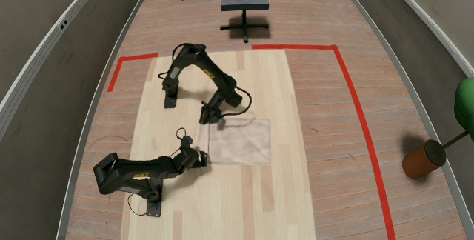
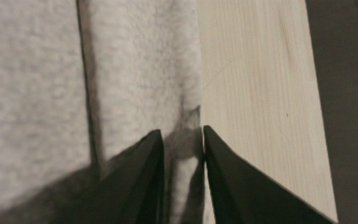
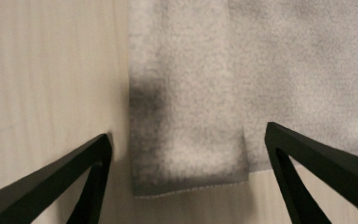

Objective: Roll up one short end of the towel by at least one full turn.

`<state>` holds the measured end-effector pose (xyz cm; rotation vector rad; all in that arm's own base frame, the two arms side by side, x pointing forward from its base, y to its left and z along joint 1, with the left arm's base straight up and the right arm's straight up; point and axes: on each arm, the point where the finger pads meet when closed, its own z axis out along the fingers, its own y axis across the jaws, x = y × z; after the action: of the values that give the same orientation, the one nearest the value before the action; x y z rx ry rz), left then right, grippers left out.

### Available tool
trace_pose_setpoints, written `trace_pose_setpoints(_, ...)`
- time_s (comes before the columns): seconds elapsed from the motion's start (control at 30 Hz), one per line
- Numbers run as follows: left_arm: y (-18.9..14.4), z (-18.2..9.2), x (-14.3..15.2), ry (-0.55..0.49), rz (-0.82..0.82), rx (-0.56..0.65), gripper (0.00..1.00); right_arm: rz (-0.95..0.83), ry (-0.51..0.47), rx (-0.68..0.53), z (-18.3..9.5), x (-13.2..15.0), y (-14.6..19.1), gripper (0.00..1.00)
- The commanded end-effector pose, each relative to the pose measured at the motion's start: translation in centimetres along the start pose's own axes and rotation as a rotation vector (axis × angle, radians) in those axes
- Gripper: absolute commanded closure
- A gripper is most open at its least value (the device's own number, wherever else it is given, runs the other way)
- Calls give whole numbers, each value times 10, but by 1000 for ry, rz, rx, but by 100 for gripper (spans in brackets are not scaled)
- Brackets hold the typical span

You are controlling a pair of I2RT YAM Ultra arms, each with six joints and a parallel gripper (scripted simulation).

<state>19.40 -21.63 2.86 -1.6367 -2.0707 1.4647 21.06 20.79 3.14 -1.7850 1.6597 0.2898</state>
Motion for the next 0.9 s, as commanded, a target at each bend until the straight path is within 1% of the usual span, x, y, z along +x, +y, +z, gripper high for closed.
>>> trace_pose_setpoints(0.0, 10, 1, 7, 46, 25, -23, 77, -21, -41, 13, 8, -4, 0, 2)
trace_pose_setpoints(0.13, 10, 1, 7, 46, 25, -23, 77, -21, -41, 13, 10, -7, 0, 2)
trace_pose_setpoints(0.2, 10, 1, 7, 46, 25, -23, 77, -21, -41, 13, 11, -6, 0, 11)
trace_pose_setpoints(0.27, 10, 1, 7, 46, 25, -23, 77, -21, -41, 13, 11, -6, 0, 11)
trace_pose_setpoints(0.77, 10, 1, 7, 46, 25, -23, 77, -21, -41, 13, 18, -1, 3, 74)
trace_pose_setpoints(0.87, 10, 1, 7, 46, 25, -23, 77, -21, -41, 13, 18, -1, 3, 76)
